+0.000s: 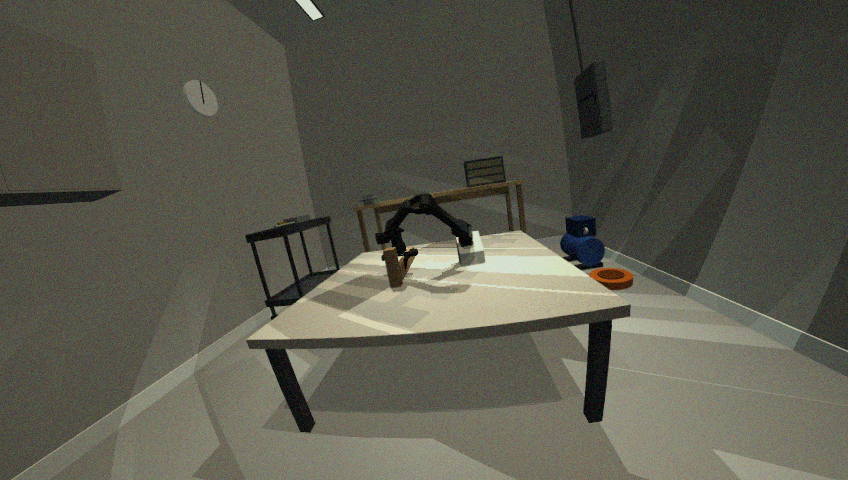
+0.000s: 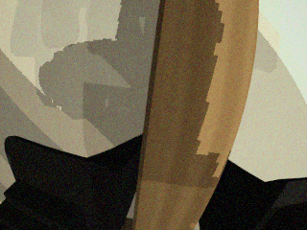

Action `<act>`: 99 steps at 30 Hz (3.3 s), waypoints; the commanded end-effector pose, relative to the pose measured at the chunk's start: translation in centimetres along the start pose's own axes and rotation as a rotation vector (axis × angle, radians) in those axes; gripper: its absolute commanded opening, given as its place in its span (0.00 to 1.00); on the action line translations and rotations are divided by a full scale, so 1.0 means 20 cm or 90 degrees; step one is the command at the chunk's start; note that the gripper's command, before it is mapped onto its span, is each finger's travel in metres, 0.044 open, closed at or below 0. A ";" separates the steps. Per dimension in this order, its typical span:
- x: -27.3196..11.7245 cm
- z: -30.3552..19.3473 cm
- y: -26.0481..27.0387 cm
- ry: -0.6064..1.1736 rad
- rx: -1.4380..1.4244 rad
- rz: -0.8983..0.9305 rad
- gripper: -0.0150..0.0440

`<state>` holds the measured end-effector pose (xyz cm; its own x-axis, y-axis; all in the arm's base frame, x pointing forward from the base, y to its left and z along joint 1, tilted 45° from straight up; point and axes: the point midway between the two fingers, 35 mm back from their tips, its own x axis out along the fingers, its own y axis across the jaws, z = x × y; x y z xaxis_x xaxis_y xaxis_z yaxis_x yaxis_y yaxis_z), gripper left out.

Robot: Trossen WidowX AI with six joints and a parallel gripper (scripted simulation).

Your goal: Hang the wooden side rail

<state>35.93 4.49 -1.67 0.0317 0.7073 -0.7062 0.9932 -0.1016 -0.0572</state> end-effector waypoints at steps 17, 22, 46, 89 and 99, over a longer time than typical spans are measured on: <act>-0.04 0.00 0.02 -0.001 -0.007 0.010 0.25; -0.05 0.00 0.02 -0.001 -0.007 0.010 0.25; -0.07 0.00 0.02 -0.001 -0.007 0.010 0.25; -0.10 0.00 0.01 -0.001 -0.007 0.010 0.25; -0.11 0.00 0.01 -0.001 -0.007 0.010 0.25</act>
<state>35.85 3.45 -0.51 0.0302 0.7104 -0.7032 0.9934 -0.0991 -0.0575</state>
